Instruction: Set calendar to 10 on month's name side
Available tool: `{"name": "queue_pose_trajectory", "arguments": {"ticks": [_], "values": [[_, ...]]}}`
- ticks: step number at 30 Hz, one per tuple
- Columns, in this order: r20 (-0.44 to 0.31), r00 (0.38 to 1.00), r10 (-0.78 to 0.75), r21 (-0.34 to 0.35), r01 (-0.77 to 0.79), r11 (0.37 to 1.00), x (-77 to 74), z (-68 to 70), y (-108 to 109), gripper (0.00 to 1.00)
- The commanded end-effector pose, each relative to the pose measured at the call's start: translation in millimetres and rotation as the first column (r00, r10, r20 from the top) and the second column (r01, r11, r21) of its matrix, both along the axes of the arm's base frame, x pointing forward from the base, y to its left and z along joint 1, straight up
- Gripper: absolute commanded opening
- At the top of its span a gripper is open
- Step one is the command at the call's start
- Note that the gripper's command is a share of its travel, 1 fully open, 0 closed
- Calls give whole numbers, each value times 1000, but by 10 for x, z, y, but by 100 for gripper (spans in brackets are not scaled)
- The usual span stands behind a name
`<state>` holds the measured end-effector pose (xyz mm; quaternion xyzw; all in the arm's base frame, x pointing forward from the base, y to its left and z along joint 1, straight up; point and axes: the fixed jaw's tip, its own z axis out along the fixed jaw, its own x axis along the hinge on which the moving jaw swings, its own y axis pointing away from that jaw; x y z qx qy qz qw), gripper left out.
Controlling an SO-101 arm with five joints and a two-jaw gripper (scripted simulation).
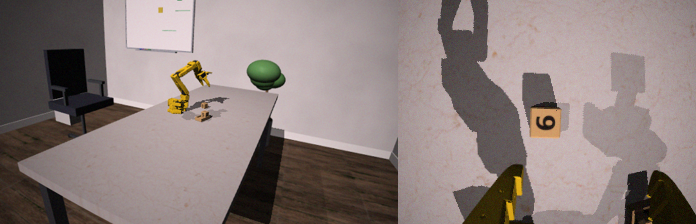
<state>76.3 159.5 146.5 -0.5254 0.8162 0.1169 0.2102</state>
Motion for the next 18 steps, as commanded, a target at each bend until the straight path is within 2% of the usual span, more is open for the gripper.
{"name": "queue_pose_trajectory", "arguments": {"ticks": [1,18], "values": [[23,1000,-4,57,2,998,-5,115,19,35],[65,995,74,33,-77,997,-1,99,11,35]]}}
